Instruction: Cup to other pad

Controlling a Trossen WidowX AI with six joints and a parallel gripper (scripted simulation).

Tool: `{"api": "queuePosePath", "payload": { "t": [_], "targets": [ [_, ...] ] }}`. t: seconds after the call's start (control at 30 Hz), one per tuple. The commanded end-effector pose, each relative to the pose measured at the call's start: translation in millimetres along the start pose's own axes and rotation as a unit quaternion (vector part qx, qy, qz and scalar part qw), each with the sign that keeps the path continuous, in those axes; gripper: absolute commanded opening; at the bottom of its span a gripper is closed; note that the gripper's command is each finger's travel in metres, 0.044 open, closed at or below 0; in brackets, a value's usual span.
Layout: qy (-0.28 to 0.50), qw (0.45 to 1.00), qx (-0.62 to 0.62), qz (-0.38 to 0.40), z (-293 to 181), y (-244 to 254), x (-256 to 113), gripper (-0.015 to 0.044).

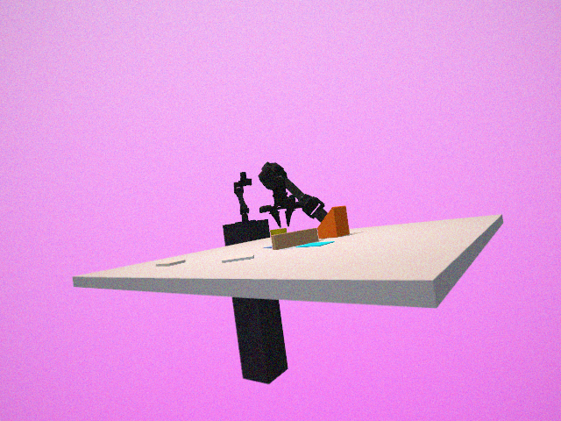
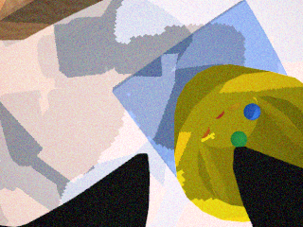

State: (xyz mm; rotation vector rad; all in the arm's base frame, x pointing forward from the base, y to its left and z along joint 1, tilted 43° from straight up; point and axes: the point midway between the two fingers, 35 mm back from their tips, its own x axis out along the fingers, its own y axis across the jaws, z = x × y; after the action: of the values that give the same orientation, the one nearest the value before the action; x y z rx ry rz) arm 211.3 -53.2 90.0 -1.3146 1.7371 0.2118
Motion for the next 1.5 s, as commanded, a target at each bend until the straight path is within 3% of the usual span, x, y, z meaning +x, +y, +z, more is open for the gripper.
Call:
{"api": "queuePosePath", "payload": {
  "t": [0.0, 0.83, 1.47],
  "targets": [
    [0.002, 1.000, -0.002, 0.000, -1, 0, 7, 0.0166],
    [0.005, 1.000, -0.002, -0.002, -3, 1, 41, 0.0166],
    [0.003, 1.000, 0.000, -0.001, -2, 1, 39, 0.0040]
  ]
}}
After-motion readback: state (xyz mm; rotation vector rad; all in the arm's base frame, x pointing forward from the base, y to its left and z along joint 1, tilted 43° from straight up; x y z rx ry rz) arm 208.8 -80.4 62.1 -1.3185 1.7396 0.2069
